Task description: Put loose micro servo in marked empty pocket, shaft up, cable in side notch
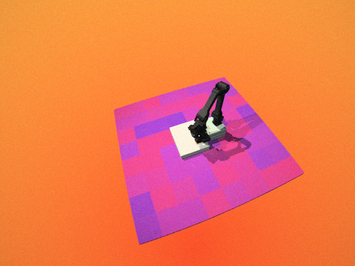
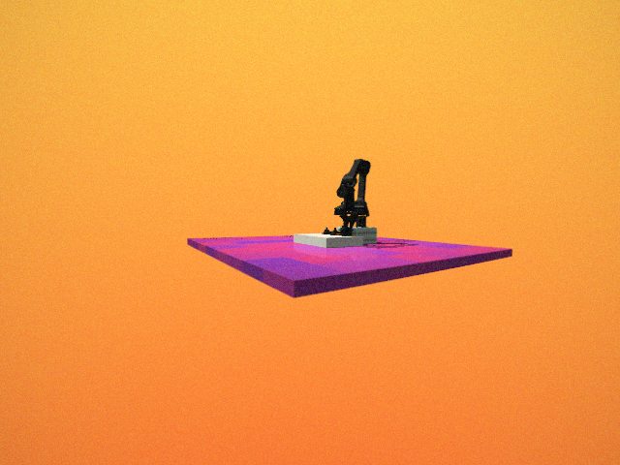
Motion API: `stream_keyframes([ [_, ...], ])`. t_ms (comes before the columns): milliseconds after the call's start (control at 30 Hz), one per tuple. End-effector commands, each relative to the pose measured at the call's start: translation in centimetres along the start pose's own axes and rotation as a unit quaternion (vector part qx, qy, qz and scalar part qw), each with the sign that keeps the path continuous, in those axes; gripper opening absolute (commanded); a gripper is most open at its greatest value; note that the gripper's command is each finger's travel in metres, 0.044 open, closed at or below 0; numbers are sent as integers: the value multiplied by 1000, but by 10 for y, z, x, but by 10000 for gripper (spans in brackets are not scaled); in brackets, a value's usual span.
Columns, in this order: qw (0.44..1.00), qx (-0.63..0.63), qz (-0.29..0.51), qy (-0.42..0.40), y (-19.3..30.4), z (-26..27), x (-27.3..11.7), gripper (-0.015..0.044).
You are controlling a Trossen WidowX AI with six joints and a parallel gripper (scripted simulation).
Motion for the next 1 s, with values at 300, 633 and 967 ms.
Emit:
stream_keyframes([
  [300, 1000, 0, -1, 0, 0, 0, 13, 0],
  [633, 1000, 0, -1, 0, 0, 0, 23, 0],
  [967, 1000, 0, -1, 0, 1, 0, 28, 79],
])
Point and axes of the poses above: the point midway between the two fingers, 35 mm back from their tips, its own x axis out along the fingers, its own z axis across the jaws, y = z × x, the point moved 5 cm from there along -x, back along the fingers, and after that the axes turned 5 degrees about x, right-handed, at the moved point
